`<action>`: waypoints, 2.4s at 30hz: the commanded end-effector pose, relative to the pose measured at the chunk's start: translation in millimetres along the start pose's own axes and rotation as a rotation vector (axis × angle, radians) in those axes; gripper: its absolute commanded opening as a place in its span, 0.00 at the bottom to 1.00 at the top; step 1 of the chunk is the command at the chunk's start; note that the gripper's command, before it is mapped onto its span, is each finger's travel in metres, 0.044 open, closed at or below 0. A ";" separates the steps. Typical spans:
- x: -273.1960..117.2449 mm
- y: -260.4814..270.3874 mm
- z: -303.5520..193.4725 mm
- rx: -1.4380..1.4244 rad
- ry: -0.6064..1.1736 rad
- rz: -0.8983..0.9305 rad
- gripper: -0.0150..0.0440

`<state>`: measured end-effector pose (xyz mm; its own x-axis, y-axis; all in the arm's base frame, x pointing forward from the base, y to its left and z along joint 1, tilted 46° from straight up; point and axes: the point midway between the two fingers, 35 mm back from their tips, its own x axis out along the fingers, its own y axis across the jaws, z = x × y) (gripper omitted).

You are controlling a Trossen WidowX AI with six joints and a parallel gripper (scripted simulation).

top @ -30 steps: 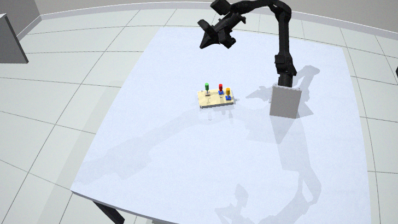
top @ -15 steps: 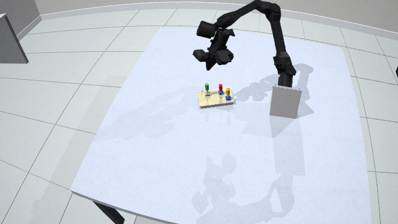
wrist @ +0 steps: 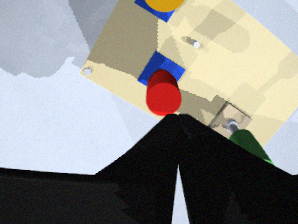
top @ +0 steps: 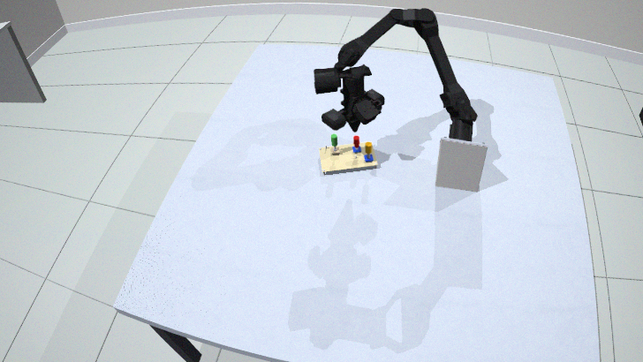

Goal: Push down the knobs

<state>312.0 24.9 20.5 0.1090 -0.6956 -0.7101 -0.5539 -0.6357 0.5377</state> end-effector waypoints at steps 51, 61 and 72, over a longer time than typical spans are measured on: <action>27.0 4.4 0.5 -0.011 -0.005 0.025 0.25; 26.3 4.4 0.5 -0.011 -0.005 0.025 0.25; 27.5 4.5 0.5 -0.011 -0.005 0.025 0.25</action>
<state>311.7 4.3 3.6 0.0895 -0.7072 -0.7013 -0.5502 -0.6221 0.5570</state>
